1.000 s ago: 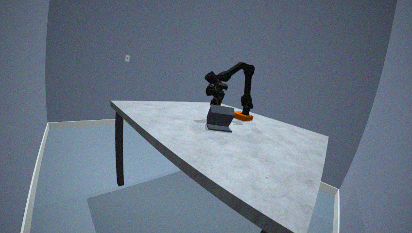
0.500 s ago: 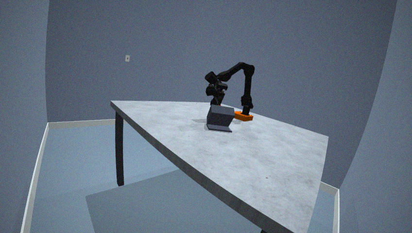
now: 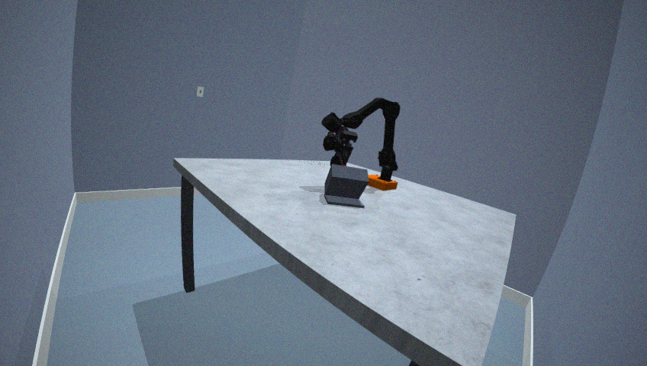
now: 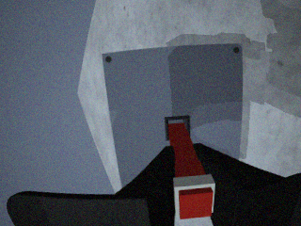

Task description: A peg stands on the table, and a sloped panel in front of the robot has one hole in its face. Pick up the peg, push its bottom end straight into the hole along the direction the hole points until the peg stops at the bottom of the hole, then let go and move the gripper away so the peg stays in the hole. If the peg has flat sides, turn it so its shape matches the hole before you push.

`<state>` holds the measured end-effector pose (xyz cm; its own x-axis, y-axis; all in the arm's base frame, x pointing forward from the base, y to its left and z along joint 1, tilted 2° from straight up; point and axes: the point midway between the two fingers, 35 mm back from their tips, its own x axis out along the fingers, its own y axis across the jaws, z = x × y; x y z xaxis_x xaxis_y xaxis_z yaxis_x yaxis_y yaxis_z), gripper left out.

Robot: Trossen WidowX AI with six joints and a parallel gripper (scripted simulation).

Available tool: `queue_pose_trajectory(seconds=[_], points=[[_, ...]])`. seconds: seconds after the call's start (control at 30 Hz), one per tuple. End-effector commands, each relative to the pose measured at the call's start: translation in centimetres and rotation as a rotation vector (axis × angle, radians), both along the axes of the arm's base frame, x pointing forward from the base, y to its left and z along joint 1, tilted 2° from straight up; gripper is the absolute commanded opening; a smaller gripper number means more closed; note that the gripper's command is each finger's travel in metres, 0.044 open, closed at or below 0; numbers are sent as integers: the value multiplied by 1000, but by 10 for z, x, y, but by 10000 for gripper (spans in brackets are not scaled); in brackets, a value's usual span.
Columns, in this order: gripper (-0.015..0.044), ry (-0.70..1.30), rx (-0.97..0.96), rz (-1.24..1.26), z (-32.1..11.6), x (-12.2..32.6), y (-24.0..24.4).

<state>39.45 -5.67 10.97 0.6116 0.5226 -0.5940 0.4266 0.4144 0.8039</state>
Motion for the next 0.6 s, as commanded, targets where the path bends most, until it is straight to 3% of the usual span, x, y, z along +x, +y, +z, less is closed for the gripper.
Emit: queue_pose_trajectory(seconds=[0.0,0.57], points=[[0,1,1,4,-3,-2,1],[0,1,2,4,-6,1,5]])
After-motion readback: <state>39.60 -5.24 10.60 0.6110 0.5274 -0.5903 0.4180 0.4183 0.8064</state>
